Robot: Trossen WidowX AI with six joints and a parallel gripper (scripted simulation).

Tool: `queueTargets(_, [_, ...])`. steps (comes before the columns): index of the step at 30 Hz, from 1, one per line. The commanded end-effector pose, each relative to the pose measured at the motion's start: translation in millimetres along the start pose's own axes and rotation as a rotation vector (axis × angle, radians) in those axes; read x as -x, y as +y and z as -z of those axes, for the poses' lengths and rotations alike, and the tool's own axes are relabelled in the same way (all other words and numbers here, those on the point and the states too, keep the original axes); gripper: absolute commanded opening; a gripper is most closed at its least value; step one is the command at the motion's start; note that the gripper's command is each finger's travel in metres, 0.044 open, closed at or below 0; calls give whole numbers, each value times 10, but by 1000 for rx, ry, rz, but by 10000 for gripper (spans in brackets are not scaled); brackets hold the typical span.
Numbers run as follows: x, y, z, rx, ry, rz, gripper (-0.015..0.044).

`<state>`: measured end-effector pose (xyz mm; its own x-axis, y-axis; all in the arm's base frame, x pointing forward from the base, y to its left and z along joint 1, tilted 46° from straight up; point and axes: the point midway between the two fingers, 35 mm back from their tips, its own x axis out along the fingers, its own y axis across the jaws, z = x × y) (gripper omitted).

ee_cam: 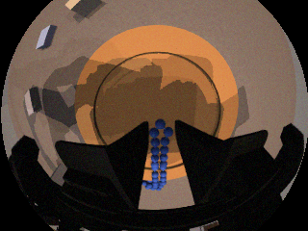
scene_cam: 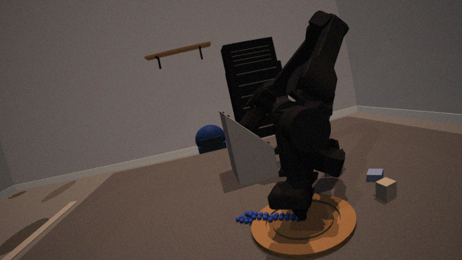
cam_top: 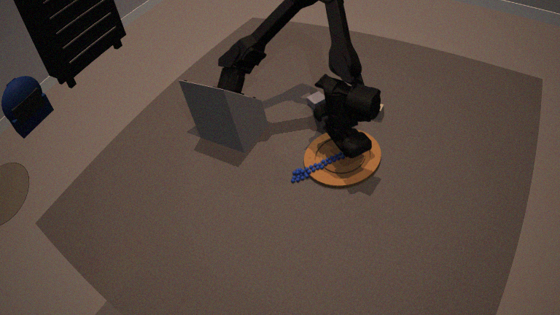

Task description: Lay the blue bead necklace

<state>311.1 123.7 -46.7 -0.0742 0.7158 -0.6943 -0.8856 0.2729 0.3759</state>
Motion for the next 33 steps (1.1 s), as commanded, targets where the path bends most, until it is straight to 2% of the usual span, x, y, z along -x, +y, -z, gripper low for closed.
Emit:
queueTargets(1, [-58, 11, 4, -5, -3, -3, 120])
queueTargets(3, [-68, 13, 4, -5, -3, -3, 120])
queueTargets(8, [-43, 6, 1, 0, 1, -2, 0])
queueTargets(33, [-43, 6, 1, 0, 1, -2, 0])
